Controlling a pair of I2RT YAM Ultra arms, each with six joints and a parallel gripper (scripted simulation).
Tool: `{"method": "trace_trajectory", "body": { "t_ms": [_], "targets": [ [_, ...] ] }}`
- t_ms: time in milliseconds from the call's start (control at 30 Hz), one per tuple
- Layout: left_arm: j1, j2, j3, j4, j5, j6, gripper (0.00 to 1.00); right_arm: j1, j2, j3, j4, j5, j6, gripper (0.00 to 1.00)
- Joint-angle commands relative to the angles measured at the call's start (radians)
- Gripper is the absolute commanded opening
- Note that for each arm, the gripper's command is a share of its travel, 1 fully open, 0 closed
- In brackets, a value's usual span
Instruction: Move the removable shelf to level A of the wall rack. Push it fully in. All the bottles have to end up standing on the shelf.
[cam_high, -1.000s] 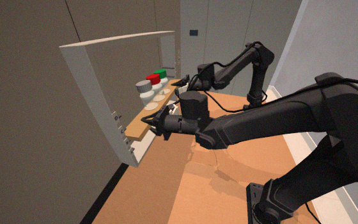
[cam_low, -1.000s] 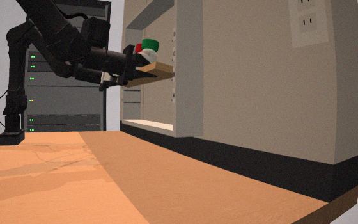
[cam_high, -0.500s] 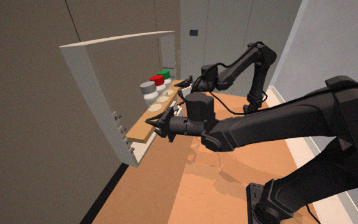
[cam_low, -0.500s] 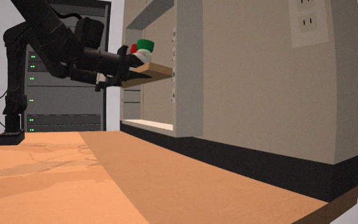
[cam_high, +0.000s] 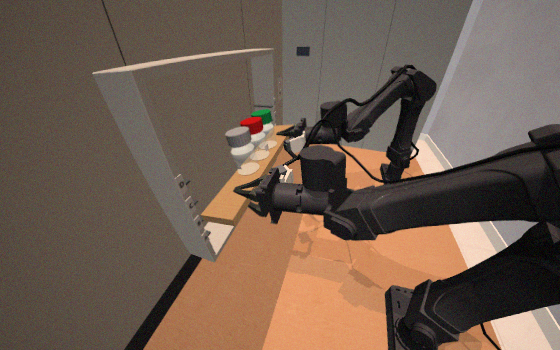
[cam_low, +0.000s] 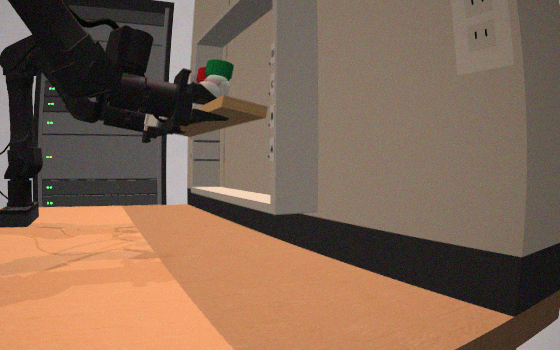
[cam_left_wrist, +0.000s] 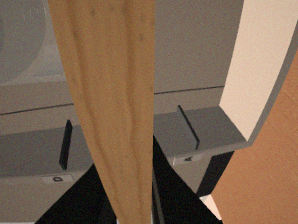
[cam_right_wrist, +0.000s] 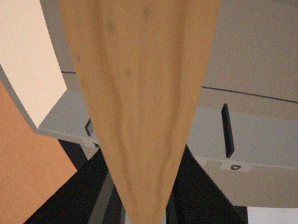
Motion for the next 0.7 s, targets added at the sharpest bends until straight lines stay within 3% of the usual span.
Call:
{"method": "trace_trajectory", "body": {
  "t_ms": [0,667],
  "targets": [
    [-0.013,-0.069,0.011,0.09,-0.022,0.056,0.0,0.01,-0.07,0.006,0.096,0.032,-0.063,0.0],
    [-0.021,-0.077,-0.015,0.107,-0.031,0.056,0.0,0.018,-0.077,-0.02,0.116,0.039,-0.064,0.0]
  ]
}}
